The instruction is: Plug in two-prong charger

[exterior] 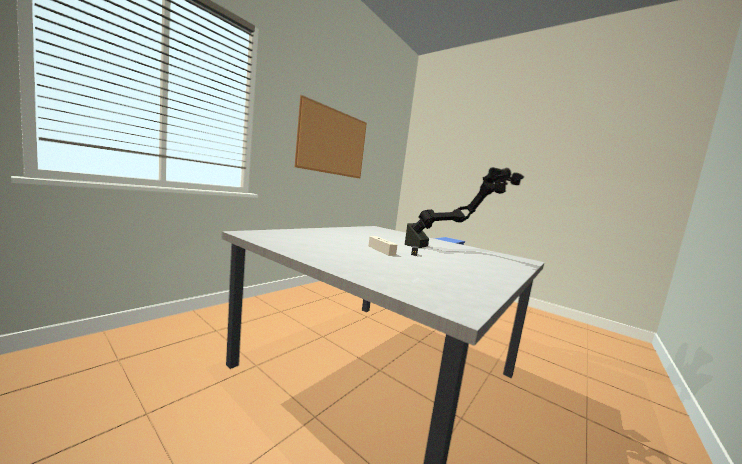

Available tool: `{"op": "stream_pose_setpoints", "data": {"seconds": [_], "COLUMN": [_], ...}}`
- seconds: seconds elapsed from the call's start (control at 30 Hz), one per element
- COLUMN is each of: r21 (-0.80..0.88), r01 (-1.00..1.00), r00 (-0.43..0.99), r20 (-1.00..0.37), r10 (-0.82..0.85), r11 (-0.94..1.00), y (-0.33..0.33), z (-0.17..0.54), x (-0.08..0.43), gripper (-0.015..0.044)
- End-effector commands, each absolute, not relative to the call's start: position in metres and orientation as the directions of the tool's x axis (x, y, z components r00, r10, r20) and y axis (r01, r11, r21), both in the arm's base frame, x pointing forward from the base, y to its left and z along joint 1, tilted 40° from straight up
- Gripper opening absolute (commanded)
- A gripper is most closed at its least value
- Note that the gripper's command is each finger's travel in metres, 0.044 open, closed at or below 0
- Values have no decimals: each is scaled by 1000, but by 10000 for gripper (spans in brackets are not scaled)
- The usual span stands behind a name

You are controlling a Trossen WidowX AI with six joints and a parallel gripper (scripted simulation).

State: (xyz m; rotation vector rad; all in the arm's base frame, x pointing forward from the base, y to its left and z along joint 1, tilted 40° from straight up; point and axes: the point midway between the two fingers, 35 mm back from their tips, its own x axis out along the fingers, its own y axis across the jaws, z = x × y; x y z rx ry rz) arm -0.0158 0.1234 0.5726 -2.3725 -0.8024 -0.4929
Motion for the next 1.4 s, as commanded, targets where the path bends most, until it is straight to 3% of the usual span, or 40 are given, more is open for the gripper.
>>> {"op": "stream_pose_setpoints", "data": {"seconds": [0.0,0.67,1.37], "r21": [-541,-955,-966], "r01": [585,233,-176], "r00": [807,925,936], "r20": [460,159,-104], "r10": [370,345,338], "r11": [-604,-184,191], "y": [104,47,18], "z": [569,517,441], "x": [19,151,248], "gripper": [440,440,440]}}
